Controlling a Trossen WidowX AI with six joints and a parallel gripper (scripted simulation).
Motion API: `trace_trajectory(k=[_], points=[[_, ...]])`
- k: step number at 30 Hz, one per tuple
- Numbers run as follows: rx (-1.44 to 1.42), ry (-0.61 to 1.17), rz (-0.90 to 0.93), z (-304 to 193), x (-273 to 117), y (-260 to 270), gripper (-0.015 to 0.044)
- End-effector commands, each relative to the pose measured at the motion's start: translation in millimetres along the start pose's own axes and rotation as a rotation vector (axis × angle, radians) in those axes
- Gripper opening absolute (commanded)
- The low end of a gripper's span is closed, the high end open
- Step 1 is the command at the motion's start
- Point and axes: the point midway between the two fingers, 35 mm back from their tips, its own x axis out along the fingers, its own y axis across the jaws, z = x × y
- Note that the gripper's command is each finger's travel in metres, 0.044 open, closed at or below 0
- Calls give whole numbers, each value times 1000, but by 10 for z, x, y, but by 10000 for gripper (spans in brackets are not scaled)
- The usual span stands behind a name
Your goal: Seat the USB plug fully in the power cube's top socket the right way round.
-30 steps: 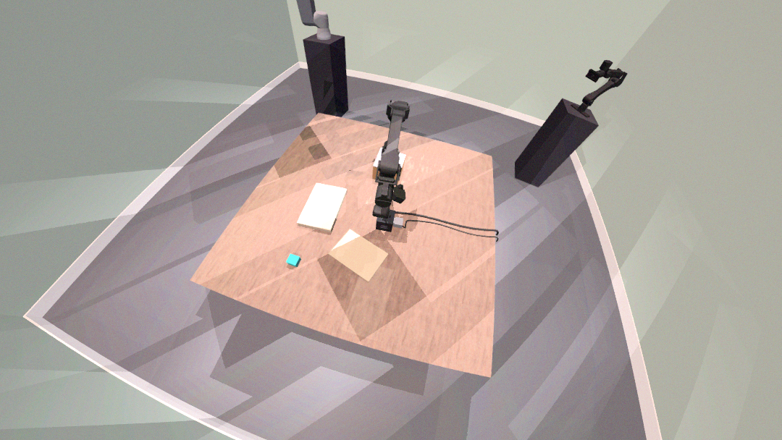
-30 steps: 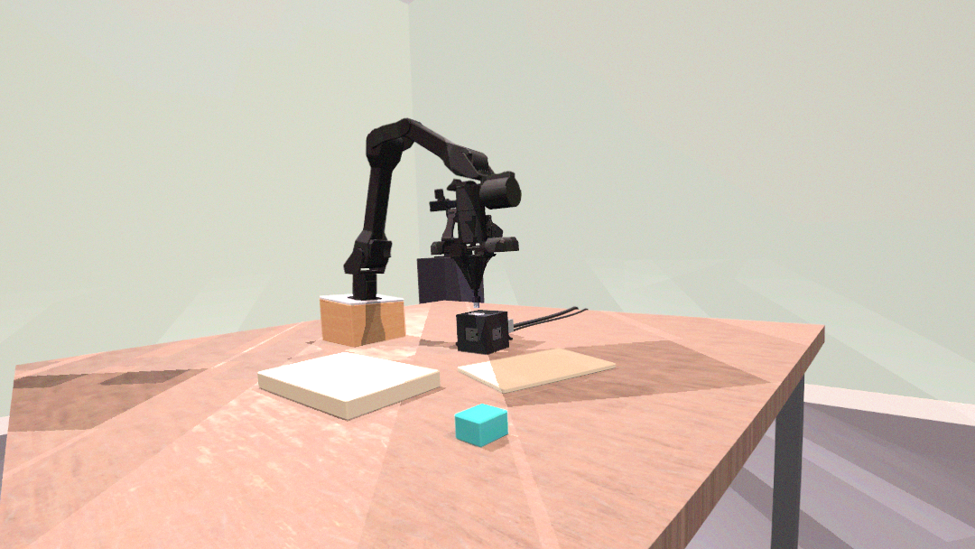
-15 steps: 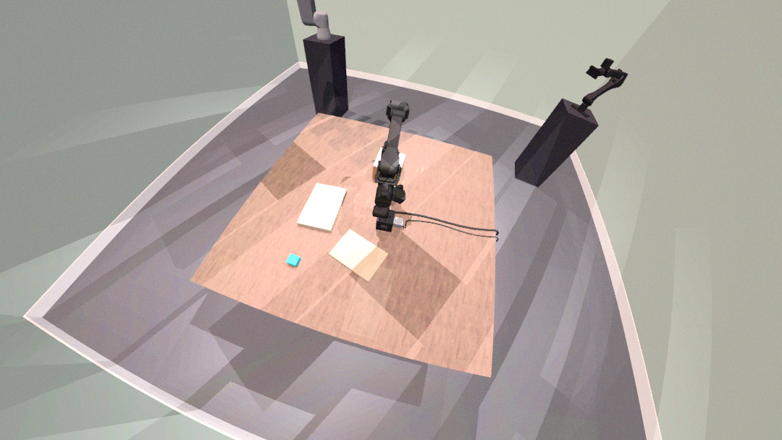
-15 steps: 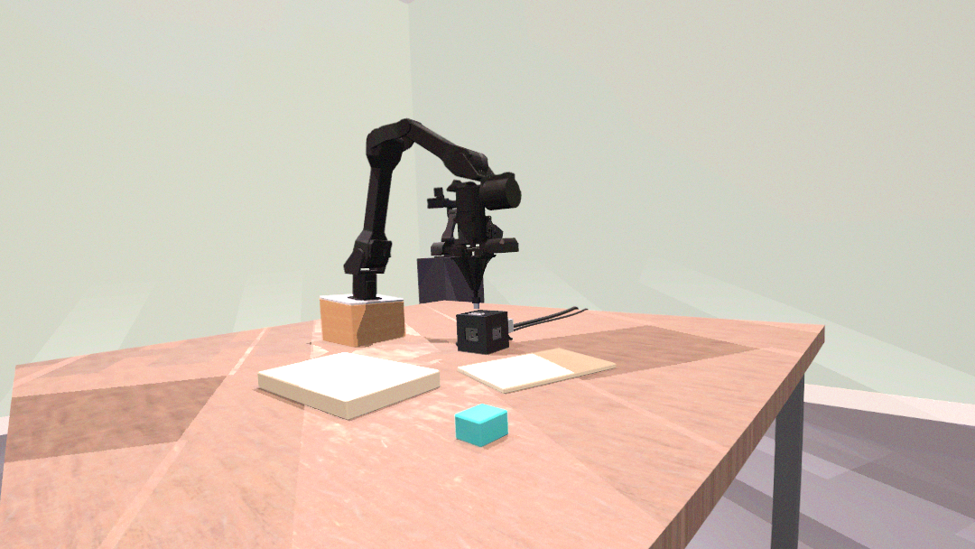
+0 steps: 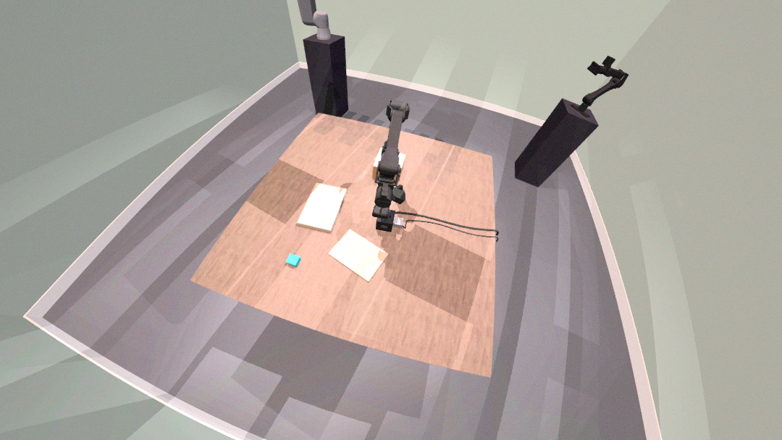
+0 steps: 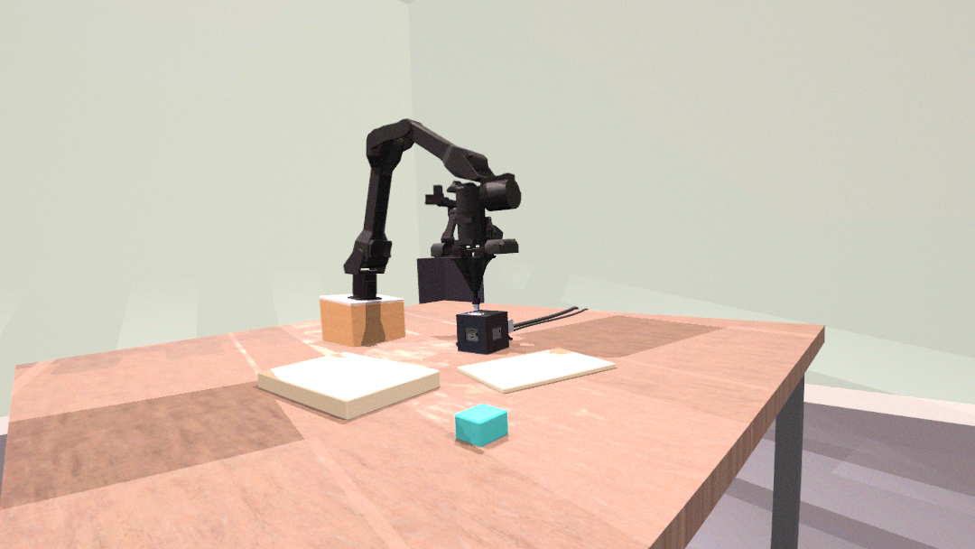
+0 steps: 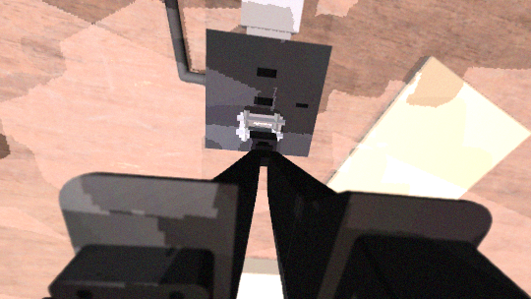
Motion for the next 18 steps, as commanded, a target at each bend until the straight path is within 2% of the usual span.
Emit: trace_trajectory(k=[1,18], points=[[5,0,3,-1,19,4,0],[5,0,3,-1,39,4,0]])
